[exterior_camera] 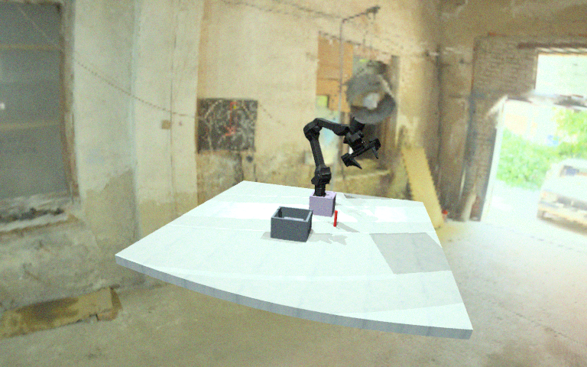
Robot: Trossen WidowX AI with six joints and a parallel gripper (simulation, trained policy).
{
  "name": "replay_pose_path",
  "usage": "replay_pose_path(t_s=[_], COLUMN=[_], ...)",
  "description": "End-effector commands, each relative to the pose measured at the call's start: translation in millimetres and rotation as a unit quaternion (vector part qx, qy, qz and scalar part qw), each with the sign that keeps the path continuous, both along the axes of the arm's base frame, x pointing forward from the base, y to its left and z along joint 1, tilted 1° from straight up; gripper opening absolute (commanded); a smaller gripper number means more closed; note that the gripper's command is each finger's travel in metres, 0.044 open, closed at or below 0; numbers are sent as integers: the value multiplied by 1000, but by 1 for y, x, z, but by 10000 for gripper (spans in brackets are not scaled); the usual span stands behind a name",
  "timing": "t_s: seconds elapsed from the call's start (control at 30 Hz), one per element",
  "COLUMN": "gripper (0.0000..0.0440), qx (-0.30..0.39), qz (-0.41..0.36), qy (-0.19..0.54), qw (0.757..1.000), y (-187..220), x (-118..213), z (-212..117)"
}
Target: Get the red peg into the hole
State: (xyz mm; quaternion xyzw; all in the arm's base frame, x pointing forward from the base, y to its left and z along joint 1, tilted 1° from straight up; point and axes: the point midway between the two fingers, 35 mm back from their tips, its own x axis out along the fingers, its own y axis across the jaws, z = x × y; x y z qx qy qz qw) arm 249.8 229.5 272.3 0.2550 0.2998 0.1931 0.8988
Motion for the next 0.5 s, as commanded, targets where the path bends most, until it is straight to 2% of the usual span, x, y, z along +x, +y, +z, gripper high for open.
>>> replay_pose_path(t_s=[0.0, 0.23, 0.47], gripper=[399, 404, 411], qx=[-32, -95, -148], qz=[-19, -63, -109], qy=[46, 141, 237], qw=[998, 983, 954], y=[-10, -33, -57], x=[5, 7, -2], z=[-30, -85, -131])
